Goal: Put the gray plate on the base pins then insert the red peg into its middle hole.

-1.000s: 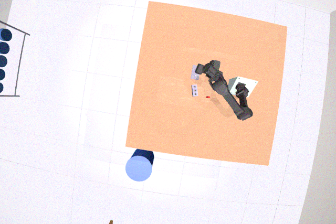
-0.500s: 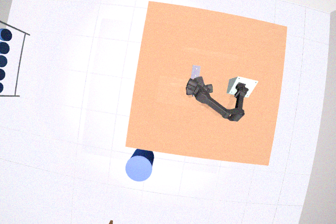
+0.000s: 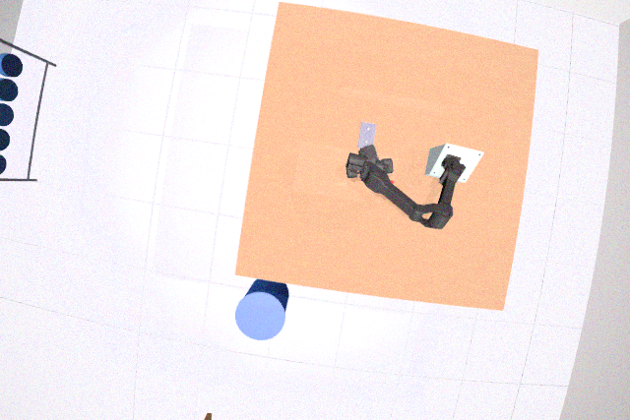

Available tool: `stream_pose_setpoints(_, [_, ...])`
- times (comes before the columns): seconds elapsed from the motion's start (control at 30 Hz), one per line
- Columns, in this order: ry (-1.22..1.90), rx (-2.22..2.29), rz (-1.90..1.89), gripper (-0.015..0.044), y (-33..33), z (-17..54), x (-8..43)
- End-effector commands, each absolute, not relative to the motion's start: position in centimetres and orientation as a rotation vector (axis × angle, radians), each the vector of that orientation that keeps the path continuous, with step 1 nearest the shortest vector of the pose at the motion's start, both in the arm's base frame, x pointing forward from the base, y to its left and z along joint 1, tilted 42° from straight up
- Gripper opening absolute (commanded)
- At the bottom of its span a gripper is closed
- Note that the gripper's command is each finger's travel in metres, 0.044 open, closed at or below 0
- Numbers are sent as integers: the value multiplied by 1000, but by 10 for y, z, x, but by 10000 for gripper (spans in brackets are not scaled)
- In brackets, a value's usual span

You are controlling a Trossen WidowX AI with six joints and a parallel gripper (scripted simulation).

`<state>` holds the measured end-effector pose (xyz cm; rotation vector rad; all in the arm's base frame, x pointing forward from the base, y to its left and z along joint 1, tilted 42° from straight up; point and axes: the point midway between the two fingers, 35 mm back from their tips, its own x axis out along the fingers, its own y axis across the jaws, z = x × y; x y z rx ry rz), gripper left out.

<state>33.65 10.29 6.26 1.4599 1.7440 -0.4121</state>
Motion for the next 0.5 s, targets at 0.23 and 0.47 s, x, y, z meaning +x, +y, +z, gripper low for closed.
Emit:
stream_pose_setpoints(0.23, [1752, 1466, -420, 440, 114, 49, 334])
stream_pose_setpoints(0.47, [1752, 1466, -421, 440, 122, 41, 334])
